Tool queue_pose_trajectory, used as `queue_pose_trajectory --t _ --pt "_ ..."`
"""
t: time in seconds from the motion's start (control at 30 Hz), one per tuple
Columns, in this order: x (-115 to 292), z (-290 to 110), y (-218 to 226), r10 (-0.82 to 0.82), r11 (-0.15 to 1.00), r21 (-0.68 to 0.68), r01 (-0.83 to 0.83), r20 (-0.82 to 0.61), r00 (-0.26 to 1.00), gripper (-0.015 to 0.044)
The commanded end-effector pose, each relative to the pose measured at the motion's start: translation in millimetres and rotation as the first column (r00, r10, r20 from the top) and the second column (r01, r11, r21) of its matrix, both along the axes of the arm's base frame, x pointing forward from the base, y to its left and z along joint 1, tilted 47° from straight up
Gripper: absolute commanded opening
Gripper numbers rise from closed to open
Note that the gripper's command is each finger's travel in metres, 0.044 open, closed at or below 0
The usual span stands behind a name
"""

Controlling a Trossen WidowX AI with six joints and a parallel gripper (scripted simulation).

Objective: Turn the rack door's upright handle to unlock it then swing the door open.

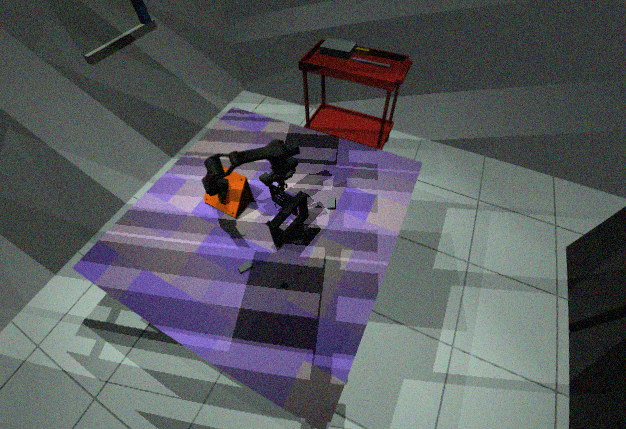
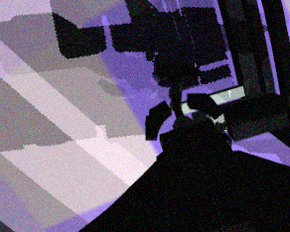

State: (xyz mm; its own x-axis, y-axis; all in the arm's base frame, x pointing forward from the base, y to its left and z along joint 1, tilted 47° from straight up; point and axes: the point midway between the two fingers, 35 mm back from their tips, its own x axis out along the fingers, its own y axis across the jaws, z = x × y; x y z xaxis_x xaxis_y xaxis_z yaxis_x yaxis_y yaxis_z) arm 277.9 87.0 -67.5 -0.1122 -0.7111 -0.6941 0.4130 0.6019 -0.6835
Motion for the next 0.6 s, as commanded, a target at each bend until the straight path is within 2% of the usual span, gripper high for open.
queue_pose_trajectory --t 0.0,0.2,0.53,0.57 --pt "0.5 -0.5 0.3 -0.011 1.000 -0.002 0.011 0.010 1.000 0.0021" --pt "0.5 -0.5 0.3 -0.011 1.000 -0.002 0.011 0.010 1.000 0.0021" --pt "0.5 -0.5 0.3 -0.011 1.000 -0.002 0.011 0.010 1.000 0.0284" --pt "0.5 -0.5 0.3 -0.011 1.000 -0.002 0.011 0.010 1.000 0.0293"
